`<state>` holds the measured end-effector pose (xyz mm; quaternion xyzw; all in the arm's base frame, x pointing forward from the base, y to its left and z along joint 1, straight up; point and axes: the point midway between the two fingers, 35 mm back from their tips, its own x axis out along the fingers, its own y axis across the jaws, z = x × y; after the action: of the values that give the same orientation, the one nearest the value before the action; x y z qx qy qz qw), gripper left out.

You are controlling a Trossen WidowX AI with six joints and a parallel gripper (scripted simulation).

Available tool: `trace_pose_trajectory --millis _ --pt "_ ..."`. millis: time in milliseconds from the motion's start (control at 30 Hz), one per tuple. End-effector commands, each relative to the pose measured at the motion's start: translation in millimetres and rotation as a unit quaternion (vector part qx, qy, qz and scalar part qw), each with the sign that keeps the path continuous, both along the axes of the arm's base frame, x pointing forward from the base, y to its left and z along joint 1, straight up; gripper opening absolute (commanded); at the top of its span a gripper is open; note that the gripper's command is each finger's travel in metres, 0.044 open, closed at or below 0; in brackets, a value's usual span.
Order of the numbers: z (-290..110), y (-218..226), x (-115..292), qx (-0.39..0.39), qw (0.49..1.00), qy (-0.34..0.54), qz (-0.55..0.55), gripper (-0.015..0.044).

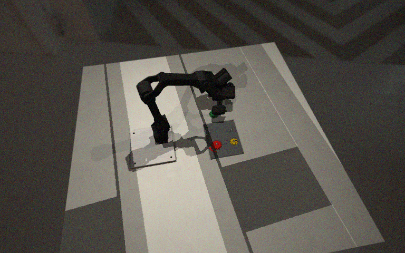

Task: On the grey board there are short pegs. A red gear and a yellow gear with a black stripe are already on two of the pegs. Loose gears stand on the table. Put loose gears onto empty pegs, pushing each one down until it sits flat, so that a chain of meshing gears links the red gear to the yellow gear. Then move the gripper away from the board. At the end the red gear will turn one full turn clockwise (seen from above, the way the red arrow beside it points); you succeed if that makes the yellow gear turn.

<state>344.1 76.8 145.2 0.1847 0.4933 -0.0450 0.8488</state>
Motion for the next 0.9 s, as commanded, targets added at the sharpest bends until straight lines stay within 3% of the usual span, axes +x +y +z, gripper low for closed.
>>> trace_pose_trajectory --millis 0,133,867 --pt "-37 24 -27 -0.006 0.982 0.18 -0.052 0.044" --pt "-49 33 -43 -0.026 0.962 0.258 -0.084 0.044" --pt "-76 35 -38 -0.026 0.962 0.258 -0.084 0.044"
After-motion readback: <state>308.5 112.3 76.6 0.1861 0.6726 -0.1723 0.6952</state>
